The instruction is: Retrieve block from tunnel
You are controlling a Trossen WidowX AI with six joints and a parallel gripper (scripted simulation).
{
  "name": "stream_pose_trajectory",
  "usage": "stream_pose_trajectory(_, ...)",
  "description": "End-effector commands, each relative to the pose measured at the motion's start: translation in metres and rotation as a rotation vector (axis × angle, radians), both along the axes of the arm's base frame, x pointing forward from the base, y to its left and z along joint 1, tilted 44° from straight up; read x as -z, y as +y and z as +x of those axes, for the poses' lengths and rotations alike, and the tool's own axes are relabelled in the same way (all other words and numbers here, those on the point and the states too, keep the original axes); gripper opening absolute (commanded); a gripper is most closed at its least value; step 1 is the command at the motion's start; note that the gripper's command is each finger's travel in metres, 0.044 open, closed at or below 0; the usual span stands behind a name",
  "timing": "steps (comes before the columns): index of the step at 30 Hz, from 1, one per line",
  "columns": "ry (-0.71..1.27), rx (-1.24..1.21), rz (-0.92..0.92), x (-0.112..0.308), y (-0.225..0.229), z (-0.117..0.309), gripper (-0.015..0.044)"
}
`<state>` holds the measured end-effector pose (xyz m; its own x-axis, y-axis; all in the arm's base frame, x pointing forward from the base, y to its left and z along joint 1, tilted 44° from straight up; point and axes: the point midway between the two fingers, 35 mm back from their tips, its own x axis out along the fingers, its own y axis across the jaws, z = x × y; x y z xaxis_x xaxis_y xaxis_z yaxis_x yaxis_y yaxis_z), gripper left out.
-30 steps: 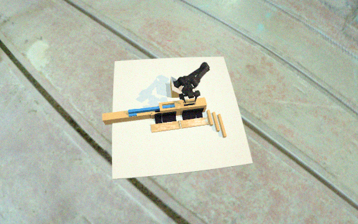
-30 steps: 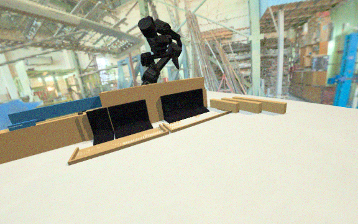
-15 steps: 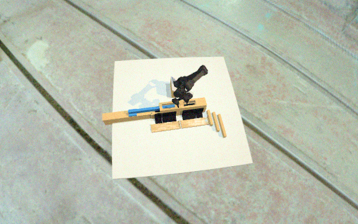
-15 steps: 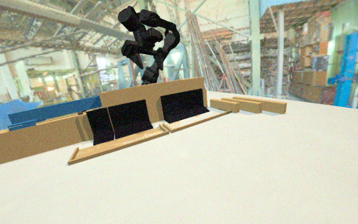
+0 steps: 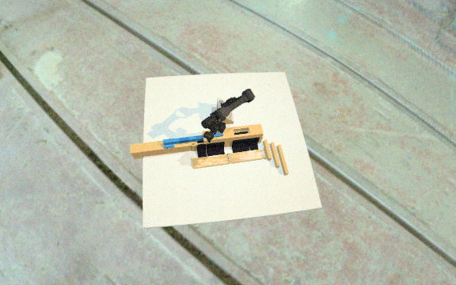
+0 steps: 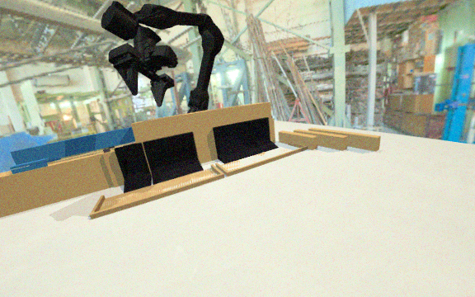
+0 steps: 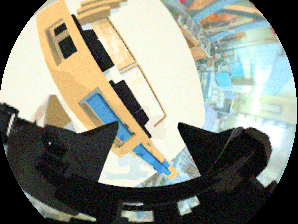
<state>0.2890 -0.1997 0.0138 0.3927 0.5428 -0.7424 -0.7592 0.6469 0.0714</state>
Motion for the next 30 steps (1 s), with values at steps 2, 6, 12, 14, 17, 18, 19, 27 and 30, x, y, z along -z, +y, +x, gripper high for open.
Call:
stream_pose_trajectory(2, -0.096, -0.29, -0.199, 0.066, -0.049, -0.012, 0.044)
stream_pose_trajectory(6, -0.135, -0.422, -0.244, 0.101, -0.064, -0.022, 0.044)
stream_pose_trajectory(12, -0.179, -0.561, -0.28, 0.138, -0.076, -0.035, 0.044)
stream_pose_trajectory(14, -0.179, -0.561, -0.28, 0.138, -0.076, -0.035, 0.044)
stream_pose_trajectory(17, -0.179, -0.561, -0.28, 0.138, -0.076, -0.035, 0.044)
stream_pose_trajectory(18, -0.179, -0.561, -0.28, 0.138, -0.076, -0.035, 0.044)
stream_pose_trajectory(19, -0.179, -0.561, -0.28, 0.138, -0.076, -0.035, 0.044)
stream_pose_trajectory(27, -0.179, -0.561, -0.28, 0.143, -0.072, -0.034, 0.044)
stream_pose_trajectory(30, -0.18, -0.561, -0.28, 0.146, -0.069, -0.034, 0.044)
